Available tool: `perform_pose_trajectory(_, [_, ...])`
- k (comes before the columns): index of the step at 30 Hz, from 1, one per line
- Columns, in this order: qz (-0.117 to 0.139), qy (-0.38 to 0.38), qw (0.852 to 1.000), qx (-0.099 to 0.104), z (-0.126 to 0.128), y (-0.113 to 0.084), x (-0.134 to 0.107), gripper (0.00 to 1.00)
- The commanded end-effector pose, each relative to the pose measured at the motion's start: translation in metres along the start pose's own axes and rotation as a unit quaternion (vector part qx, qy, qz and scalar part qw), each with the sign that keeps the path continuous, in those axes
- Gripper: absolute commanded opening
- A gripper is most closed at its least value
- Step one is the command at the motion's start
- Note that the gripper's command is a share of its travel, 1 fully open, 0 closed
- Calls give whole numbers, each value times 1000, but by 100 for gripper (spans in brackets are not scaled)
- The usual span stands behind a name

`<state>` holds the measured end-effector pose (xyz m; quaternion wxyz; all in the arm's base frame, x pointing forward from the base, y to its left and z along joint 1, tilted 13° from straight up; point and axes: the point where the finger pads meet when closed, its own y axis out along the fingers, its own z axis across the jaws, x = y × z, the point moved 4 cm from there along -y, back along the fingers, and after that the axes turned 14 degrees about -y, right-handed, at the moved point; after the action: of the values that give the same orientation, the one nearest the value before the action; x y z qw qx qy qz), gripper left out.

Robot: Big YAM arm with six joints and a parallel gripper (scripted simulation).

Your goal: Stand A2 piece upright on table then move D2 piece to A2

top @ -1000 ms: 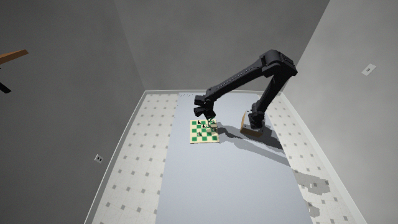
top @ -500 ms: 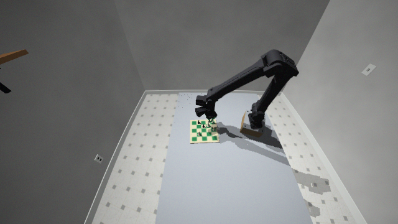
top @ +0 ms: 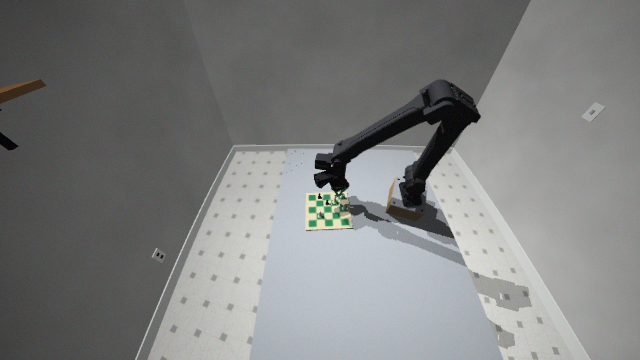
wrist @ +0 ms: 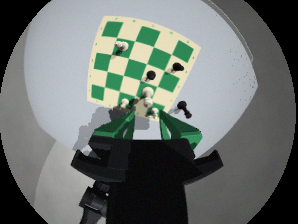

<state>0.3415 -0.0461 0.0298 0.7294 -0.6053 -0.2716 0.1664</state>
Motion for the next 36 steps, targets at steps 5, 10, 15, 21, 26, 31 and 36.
perform_pose_trajectory(5, [-8,-3,1000,-11,-3,-4,0,40])
perform_pose_trajectory(10, [-8,-3,1000,-11,-3,-4,0,40])
perform_pose_trajectory(15, [-8,-3,1000,-11,-3,-4,0,40])
perform_pose_trajectory(21, [-6,-2,1000,-9,-4,-3,-1,40])
perform_pose_trajectory(26, [-2,2,1000,-4,-5,1,-4,40])
perform_pose_trajectory(31, [-5,0,1000,-7,-5,-2,-2,40])
perform_pose_trajectory(36, [-5,0,1000,-7,-5,-2,-2,40])
